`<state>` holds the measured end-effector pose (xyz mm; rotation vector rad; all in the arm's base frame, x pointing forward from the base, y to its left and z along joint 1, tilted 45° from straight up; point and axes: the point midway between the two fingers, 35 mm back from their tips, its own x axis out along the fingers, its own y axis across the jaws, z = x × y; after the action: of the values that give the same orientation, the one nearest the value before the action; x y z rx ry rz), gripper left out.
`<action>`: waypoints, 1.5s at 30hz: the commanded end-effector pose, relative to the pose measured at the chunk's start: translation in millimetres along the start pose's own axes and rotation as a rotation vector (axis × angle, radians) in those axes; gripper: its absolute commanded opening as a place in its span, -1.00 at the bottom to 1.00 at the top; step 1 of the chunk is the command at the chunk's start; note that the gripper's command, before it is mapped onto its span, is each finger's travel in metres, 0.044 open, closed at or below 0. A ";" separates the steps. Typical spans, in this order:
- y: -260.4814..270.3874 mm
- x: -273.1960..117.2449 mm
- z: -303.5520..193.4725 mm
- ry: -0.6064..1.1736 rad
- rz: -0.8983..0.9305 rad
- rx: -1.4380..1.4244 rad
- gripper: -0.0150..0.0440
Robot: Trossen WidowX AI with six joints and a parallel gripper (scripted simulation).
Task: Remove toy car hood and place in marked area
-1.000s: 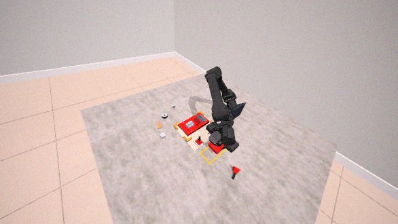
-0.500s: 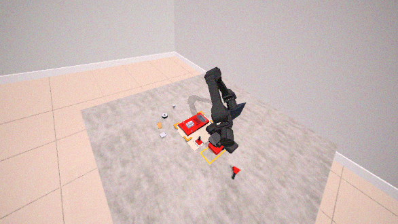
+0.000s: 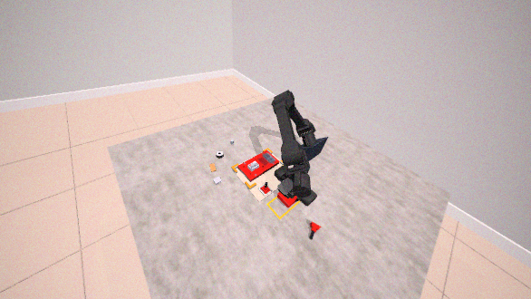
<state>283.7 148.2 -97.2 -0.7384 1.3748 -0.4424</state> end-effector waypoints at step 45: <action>-1.6 25.6 -1.7 0.000 -0.006 -0.007 -0.49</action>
<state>286.1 130.9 -113.2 -0.7414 1.3755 -0.4447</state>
